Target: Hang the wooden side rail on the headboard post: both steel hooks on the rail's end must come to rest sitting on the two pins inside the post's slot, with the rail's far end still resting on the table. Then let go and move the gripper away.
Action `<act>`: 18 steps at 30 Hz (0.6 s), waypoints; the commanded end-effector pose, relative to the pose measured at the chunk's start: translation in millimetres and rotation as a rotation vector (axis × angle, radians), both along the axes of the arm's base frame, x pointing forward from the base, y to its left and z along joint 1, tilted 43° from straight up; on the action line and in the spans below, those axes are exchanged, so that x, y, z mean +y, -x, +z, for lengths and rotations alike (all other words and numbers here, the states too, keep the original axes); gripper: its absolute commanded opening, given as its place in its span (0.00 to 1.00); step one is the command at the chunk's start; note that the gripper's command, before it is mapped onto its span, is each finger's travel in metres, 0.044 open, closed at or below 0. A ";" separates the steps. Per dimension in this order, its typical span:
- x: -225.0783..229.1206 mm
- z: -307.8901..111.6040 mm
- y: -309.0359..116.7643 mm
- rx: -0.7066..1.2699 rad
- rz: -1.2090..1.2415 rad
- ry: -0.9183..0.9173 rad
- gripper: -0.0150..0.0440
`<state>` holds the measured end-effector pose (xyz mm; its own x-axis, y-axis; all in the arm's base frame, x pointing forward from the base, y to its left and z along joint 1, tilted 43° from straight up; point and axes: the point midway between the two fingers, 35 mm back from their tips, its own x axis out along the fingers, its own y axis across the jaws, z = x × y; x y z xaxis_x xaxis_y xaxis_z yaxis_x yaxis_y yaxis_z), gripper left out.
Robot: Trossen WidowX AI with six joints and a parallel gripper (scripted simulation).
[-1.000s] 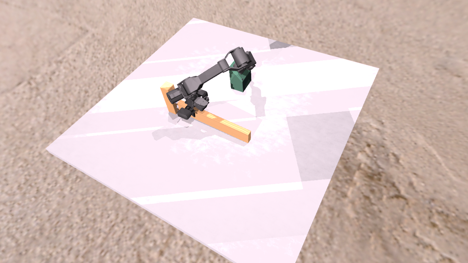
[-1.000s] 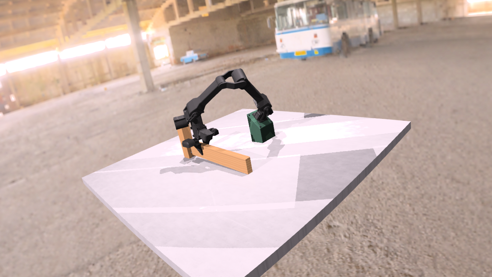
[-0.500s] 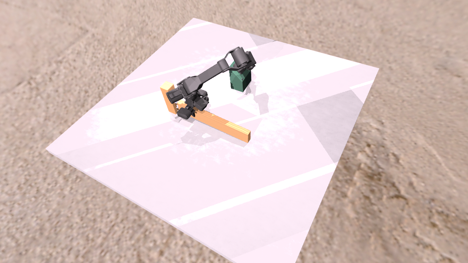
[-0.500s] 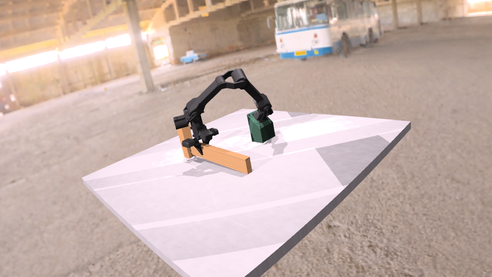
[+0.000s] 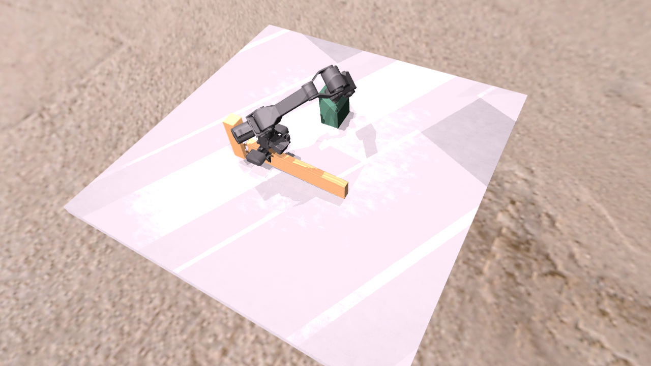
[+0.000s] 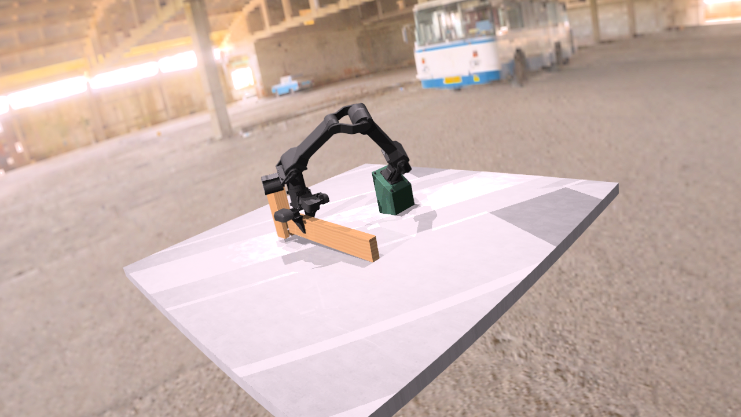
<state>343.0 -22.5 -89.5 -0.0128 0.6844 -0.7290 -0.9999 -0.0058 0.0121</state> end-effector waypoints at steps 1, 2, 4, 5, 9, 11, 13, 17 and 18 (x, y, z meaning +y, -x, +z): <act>-5.2 0.3 -1.1 -0.008 -0.006 0.005 0.25; -5.3 0.3 -1.2 -0.008 -0.006 0.005 0.25; -5.6 0.3 -1.3 -0.008 -0.006 0.005 0.25; -5.7 0.3 -1.4 -0.008 -0.006 0.005 0.25; -6.1 0.3 -1.7 -0.008 -0.006 0.005 0.25; -6.3 0.3 -1.9 -0.008 -0.006 0.005 0.25; -6.5 0.3 -2.0 -0.008 -0.006 0.005 0.25; -6.9 0.3 -2.3 -0.008 -0.006 0.006 0.25; -7.0 0.3 -2.4 -0.008 -0.006 0.006 0.25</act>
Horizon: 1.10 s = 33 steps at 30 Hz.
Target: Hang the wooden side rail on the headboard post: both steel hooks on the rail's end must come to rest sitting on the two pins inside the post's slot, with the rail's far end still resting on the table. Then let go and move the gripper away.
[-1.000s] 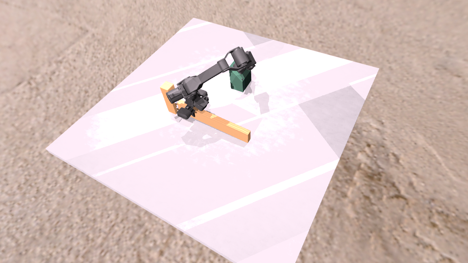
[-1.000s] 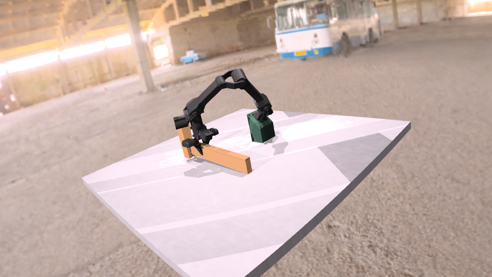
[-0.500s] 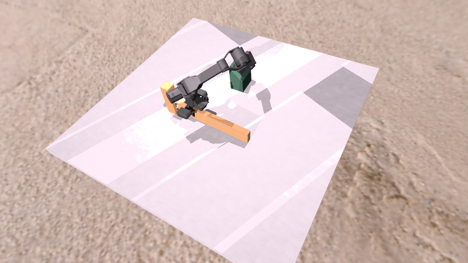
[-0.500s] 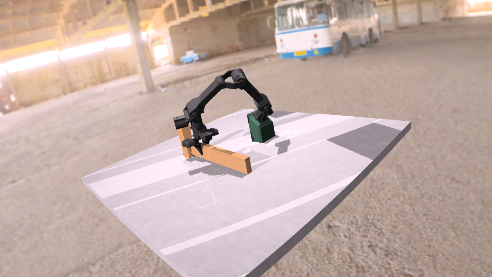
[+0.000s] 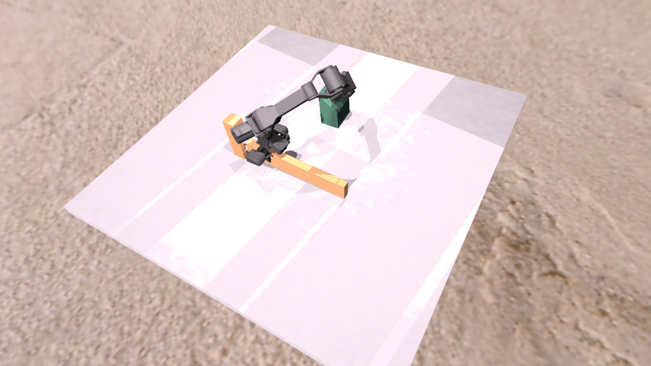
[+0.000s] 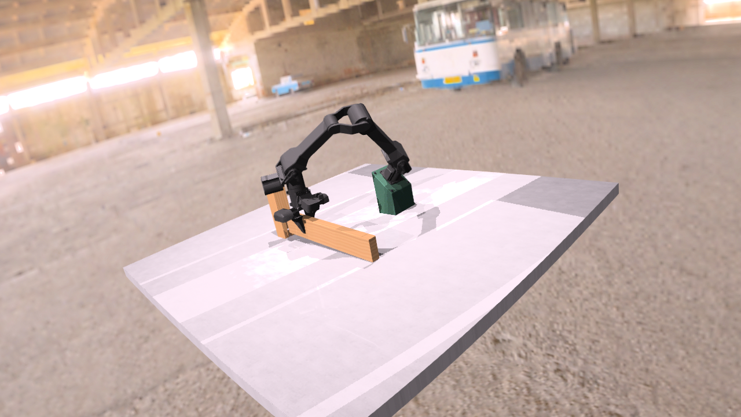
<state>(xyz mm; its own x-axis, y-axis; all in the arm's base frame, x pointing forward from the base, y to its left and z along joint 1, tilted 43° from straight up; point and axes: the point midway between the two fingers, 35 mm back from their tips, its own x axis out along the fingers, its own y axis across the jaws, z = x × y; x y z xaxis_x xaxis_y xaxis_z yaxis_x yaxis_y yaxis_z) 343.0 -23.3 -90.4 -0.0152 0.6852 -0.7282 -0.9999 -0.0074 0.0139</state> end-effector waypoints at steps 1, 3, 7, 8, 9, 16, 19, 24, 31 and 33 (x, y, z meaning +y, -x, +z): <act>-6.4 1.2 -2.5 -0.010 -0.007 0.007 0.25; -6.6 1.2 -2.6 -0.010 -0.007 0.007 0.25; -7.0 1.2 -2.9 -0.010 -0.007 0.007 0.25; -7.1 1.2 -3.0 -0.010 -0.007 0.007 0.25; -7.2 1.2 -3.0 -0.010 -0.007 0.007 0.25; -8.0 1.3 -3.6 -0.010 -0.007 0.007 0.25; -8.0 0.9 -3.5 -0.010 -0.007 0.007 0.25; -8.1 0.1 -2.9 -0.010 -0.007 0.007 0.25; -8.1 -1.0 -2.2 -0.010 -0.007 0.007 0.25; -8.1 -1.3 -1.9 -0.010 -0.007 0.007 0.25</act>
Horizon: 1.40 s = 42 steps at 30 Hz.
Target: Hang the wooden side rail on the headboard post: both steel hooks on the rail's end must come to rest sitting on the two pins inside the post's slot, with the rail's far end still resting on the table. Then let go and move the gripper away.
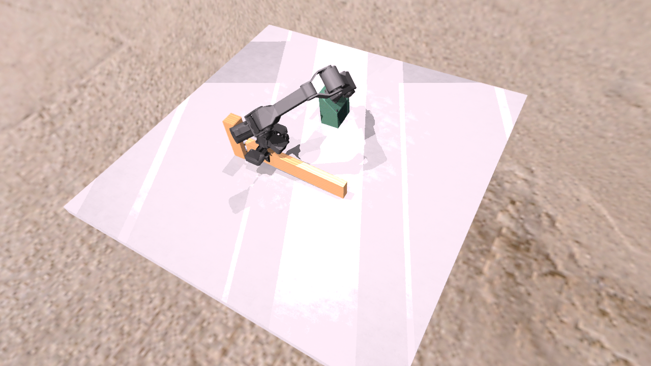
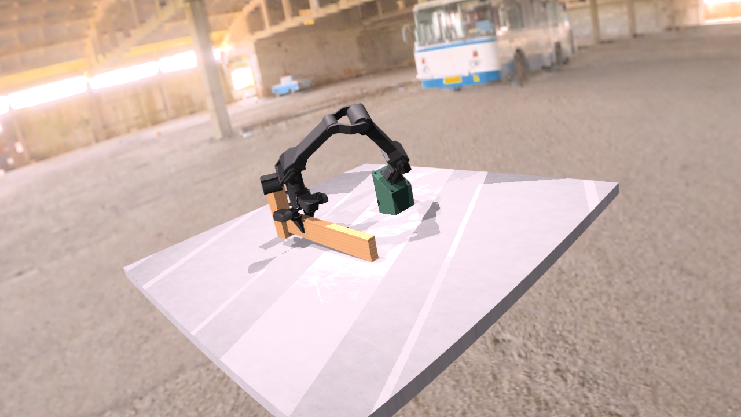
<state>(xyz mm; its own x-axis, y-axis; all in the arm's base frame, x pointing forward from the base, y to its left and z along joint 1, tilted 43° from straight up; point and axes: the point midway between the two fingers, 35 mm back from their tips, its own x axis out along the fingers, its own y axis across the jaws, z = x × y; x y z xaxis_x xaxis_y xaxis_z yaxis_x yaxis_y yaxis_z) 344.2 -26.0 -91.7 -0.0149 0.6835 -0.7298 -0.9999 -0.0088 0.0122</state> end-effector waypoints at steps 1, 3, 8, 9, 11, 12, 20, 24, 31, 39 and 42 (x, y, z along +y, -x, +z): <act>-5.4 -0.2 -0.7 -0.009 -0.009 0.004 0.25; -5.4 -0.5 -0.4 -0.009 -0.009 0.004 0.25; -5.4 -1.3 0.1 -0.009 -0.009 0.004 0.25; -5.4 -1.4 0.2 -0.009 -0.009 0.004 0.25; -5.5 -1.7 0.5 -0.009 -0.009 0.004 0.25; -5.6 -1.7 0.6 -0.009 -0.009 0.004 0.25; -6.6 -1.7 0.3 -0.009 -0.009 0.005 0.25; -7.1 -1.7 0.0 -0.009 -0.009 0.005 0.25; -7.8 -1.7 -0.5 -0.009 -0.009 0.005 0.25; -8.6 -1.6 -1.1 -0.009 -0.009 0.005 0.25; -9.0 -1.6 -1.3 -0.009 -0.009 0.005 0.25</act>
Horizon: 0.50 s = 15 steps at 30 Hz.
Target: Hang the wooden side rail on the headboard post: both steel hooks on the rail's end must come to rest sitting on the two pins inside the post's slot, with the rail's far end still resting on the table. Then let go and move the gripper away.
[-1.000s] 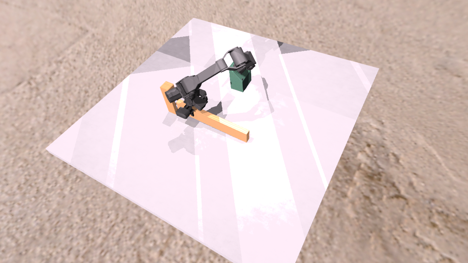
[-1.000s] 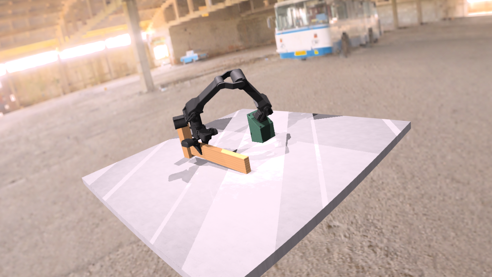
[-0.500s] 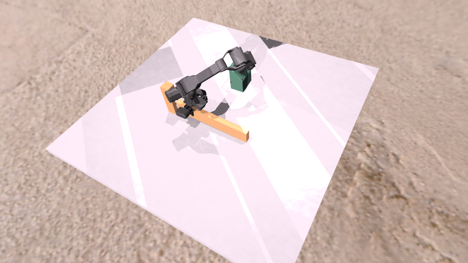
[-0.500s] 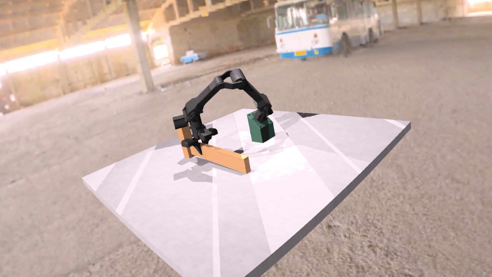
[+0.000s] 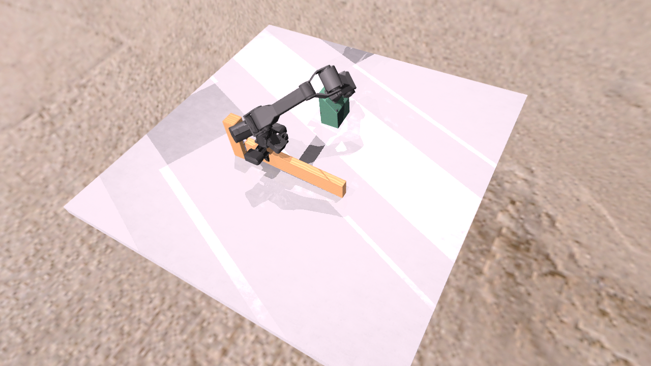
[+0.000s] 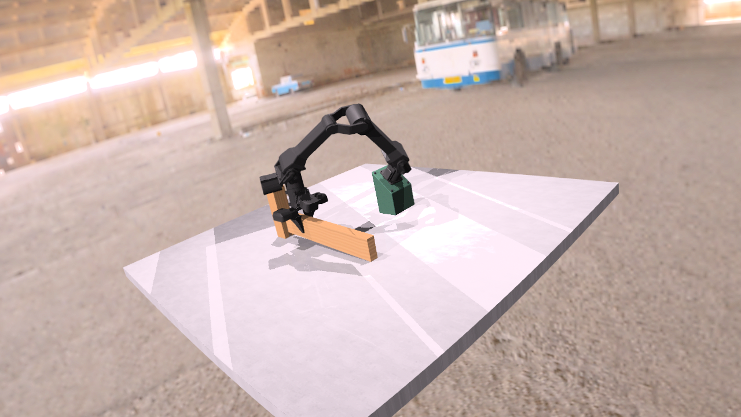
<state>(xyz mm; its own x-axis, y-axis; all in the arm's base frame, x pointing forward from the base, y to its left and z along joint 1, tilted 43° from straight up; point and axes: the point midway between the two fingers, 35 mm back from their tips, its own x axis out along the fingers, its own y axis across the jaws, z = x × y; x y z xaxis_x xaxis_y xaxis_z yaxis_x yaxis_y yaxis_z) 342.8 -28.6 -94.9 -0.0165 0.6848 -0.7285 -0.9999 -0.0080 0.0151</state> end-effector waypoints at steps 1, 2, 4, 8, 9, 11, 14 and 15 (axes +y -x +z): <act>-6.5 1.7 -2.8 -0.012 -0.008 0.007 0.25; -6.6 1.7 -2.9 -0.012 -0.008 0.007 0.25; -6.8 1.7 -3.0 -0.012 -0.008 0.007 0.25; -7.2 1.5 -3.4 -0.012 -0.008 0.007 0.25; -7.3 1.5 -3.4 -0.012 -0.008 0.007 0.25; -7.5 1.5 -3.6 -0.012 -0.008 0.007 0.25; -7.7 1.3 -3.8 -0.012 -0.008 0.007 0.25; -7.7 1.1 -3.7 -0.012 -0.008 0.007 0.25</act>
